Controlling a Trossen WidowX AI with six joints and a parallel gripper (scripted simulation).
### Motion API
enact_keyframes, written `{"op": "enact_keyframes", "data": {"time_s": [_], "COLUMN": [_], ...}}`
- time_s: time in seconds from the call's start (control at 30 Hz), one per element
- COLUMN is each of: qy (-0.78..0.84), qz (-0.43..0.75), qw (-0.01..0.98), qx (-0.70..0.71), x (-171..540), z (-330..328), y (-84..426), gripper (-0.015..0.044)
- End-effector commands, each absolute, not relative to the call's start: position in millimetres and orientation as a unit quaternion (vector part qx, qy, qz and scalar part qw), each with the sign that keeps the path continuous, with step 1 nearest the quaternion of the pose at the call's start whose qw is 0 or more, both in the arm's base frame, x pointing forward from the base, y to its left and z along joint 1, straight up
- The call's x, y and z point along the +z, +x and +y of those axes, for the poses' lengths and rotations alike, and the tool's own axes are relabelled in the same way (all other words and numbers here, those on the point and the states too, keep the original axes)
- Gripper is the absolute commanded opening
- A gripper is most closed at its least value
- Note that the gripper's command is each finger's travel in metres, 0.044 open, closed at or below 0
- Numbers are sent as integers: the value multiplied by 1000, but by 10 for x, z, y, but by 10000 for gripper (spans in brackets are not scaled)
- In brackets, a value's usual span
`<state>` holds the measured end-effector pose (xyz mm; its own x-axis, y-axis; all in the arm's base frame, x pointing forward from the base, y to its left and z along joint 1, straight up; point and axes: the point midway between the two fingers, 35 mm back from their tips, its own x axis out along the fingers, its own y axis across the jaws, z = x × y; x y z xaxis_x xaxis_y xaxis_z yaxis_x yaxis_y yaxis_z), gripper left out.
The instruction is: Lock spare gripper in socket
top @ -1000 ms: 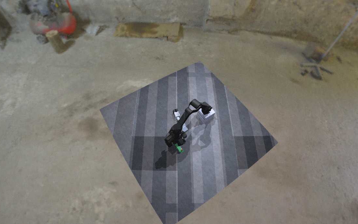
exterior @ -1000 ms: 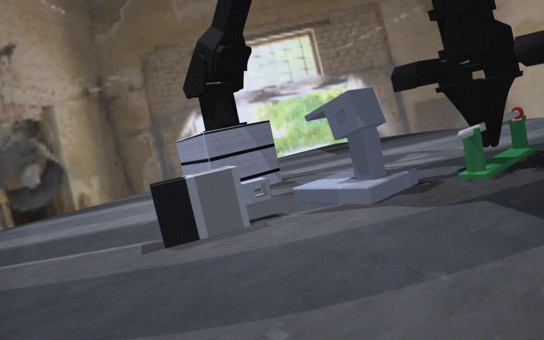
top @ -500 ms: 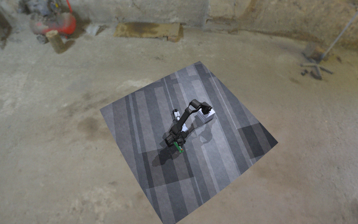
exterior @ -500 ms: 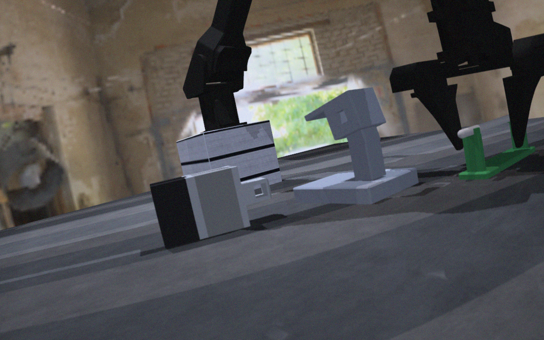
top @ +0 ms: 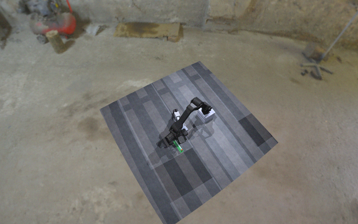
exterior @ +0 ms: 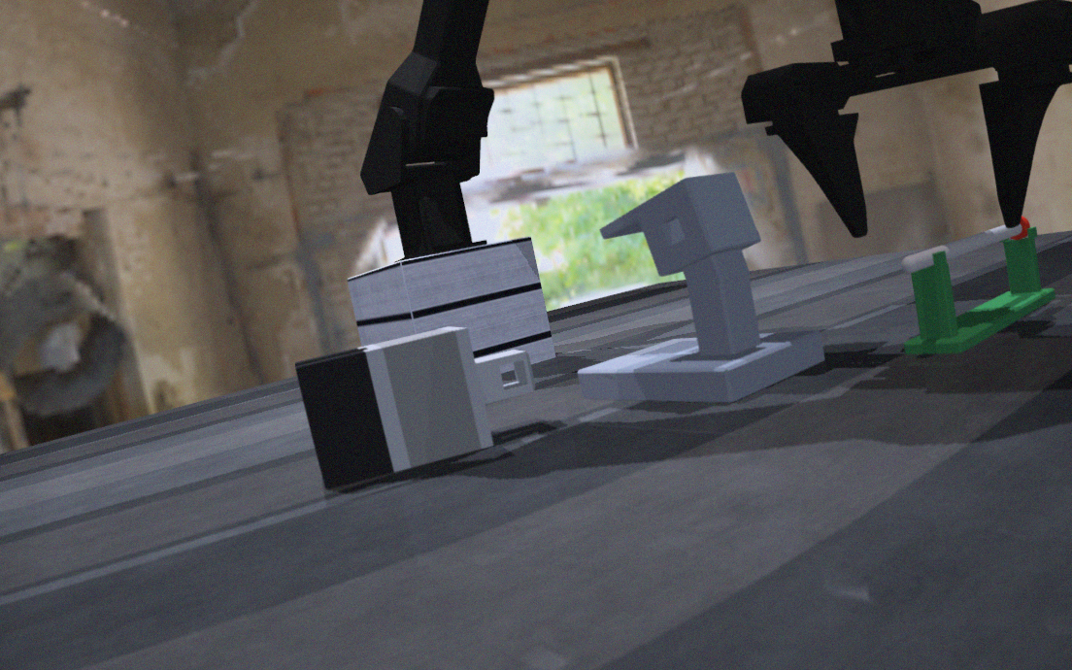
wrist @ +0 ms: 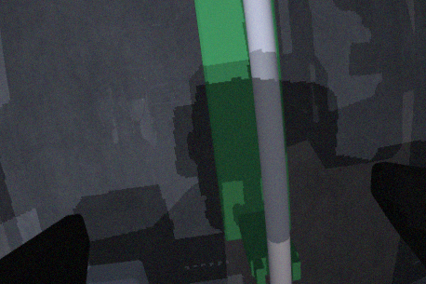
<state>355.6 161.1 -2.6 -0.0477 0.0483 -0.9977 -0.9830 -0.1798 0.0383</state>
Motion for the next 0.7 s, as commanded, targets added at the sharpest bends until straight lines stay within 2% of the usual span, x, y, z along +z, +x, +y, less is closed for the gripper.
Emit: {"op": "enact_keyframes", "data": {"time_s": [0.0, 0.67], "qy": [-519, -511], "qz": [450, 464], "qw": [456, 442], "qx": [566, 573], "x": [82, 526], "z": [1611, 1560], "y": [3558, 3437], "gripper": [440, 440]}}
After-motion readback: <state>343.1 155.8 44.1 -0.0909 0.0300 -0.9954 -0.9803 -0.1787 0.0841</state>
